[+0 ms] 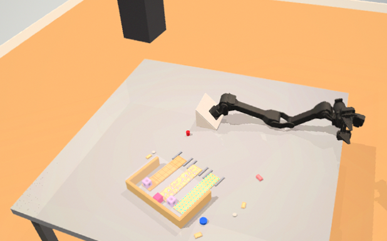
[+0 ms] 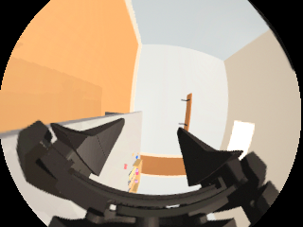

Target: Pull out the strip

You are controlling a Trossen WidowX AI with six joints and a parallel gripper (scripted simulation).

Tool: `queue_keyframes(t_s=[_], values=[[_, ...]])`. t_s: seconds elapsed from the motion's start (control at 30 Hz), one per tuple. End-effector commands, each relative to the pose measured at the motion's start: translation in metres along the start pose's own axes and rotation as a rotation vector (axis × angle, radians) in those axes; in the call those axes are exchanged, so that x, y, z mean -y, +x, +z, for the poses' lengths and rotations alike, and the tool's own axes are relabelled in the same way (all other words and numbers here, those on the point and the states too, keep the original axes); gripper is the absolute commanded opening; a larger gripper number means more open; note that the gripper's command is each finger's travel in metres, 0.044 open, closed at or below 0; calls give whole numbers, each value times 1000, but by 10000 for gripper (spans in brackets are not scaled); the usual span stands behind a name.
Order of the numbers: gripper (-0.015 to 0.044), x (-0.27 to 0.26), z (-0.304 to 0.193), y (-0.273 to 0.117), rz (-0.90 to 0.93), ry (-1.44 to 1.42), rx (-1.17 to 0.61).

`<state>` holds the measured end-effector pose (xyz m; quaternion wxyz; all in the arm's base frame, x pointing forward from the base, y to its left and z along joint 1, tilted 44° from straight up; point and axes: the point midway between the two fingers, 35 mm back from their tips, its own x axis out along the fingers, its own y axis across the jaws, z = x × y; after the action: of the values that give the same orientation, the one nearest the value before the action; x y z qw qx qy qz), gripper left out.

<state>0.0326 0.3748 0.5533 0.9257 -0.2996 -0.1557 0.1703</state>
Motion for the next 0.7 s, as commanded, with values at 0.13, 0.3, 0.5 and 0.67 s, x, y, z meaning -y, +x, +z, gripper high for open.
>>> queue_keyframes(t_s=[0.13, 0.3, 0.5, 0.67], values=[[400, 40, 0, -6, -13, 64, 28], [400, 120, -13, -17, -46, 195, 74], [400, 195, -37, -21, -118, 323, 117], [400, 246, -68, -28, -138, 436, 128]])
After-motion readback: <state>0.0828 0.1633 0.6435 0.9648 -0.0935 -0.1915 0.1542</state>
